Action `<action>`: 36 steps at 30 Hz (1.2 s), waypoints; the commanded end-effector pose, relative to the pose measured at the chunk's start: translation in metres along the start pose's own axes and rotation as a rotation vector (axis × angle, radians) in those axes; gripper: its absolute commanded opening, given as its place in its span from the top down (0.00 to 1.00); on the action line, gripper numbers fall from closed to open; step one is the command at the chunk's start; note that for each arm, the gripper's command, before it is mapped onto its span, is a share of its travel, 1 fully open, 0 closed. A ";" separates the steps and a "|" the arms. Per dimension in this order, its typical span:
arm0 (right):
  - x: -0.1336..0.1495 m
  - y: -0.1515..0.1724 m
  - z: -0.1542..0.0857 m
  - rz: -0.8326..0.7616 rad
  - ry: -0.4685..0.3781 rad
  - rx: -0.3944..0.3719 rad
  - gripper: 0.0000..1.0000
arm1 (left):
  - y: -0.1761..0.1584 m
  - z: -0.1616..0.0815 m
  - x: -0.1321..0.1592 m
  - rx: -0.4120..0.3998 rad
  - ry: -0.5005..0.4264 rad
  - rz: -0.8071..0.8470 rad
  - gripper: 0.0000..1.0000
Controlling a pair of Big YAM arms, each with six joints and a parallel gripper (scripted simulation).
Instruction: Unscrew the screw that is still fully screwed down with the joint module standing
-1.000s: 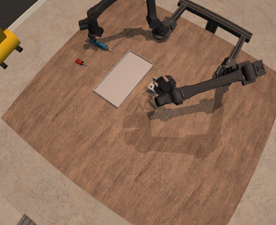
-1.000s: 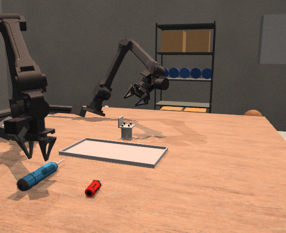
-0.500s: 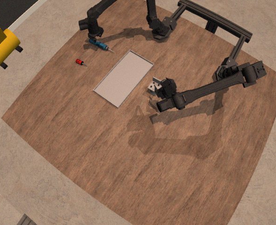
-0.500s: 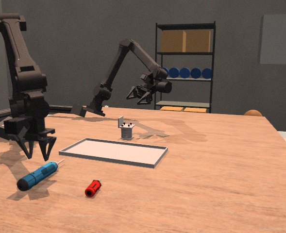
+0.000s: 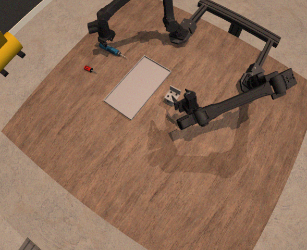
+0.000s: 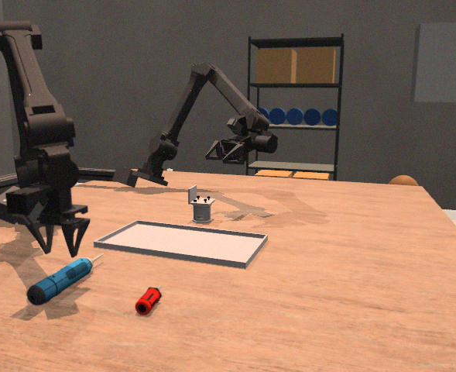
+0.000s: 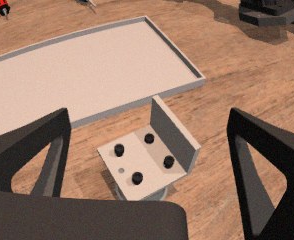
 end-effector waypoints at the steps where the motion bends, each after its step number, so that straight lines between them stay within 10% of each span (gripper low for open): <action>1: -0.025 0.008 -0.031 0.008 -0.077 -0.047 0.35 | 0.002 0.005 -0.005 0.012 -0.005 0.073 0.14; 36: -0.025 0.008 -0.031 0.008 -0.077 -0.047 0.35 | 0.020 0.012 0.047 -0.011 -0.004 0.077 0.14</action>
Point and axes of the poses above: on each arm, the point where the finger pads meet when closed, its own z axis out along the fingers, its own y axis across the jaws, x = y × z, the point moved 4 cm from there along -z, back along the fingers, and after that the axes turned 11 degrees about -z, right-handed, at the moved point
